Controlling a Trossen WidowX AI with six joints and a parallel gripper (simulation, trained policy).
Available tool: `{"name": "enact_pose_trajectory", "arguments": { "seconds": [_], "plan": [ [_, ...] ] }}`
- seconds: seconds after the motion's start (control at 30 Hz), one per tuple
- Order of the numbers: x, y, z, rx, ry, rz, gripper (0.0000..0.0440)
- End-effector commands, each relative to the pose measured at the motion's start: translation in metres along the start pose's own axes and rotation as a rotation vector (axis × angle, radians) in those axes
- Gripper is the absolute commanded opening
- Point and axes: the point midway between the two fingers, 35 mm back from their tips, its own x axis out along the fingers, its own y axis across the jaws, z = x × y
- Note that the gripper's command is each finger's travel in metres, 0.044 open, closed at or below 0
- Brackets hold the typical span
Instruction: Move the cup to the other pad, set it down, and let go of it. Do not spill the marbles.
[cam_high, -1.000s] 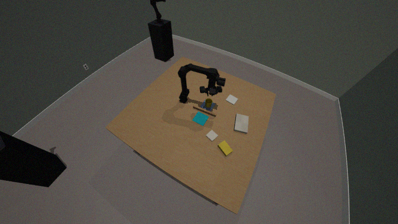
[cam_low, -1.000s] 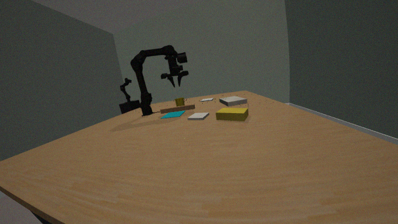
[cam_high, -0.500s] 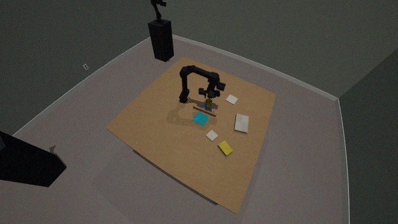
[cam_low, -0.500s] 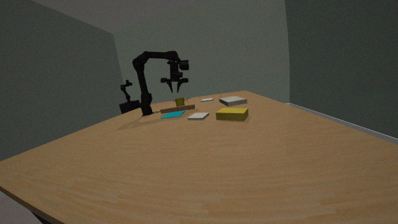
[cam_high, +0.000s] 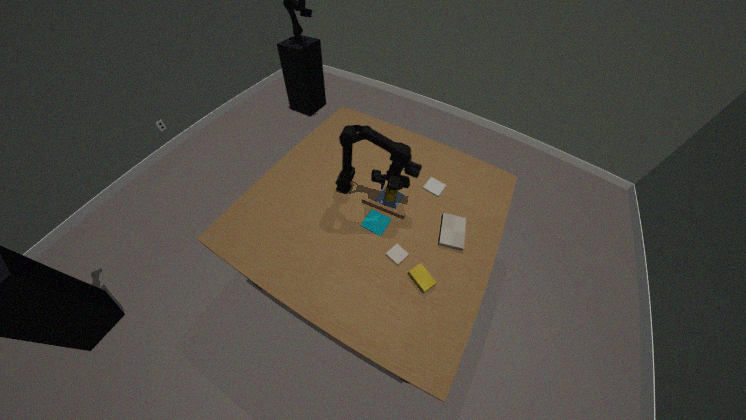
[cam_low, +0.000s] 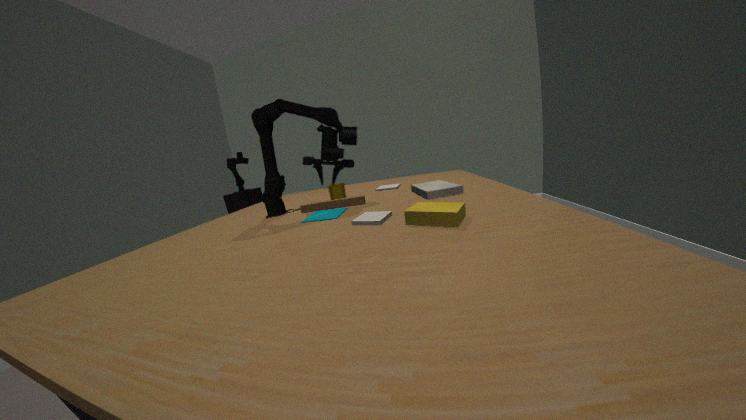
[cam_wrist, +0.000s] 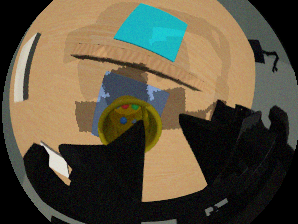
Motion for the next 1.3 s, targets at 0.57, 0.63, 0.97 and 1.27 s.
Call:
{"name": "enact_pose_trajectory", "arguments": {
  "seconds": [0.57,0.63,0.97,1.27],
  "plan": [
    [0.057,0.006,-0.001,-0.084,-0.014,-0.025,0.0052],
    [0.056,0.005,0.000,-0.093,-0.019,-0.021,0.0012],
    [0.046,0.000,0.003,-0.073,-0.021,0.006,0.0000],
    [0.030,-0.007,0.007,-0.023,-0.016,0.042,0.0005]
  ]
}}
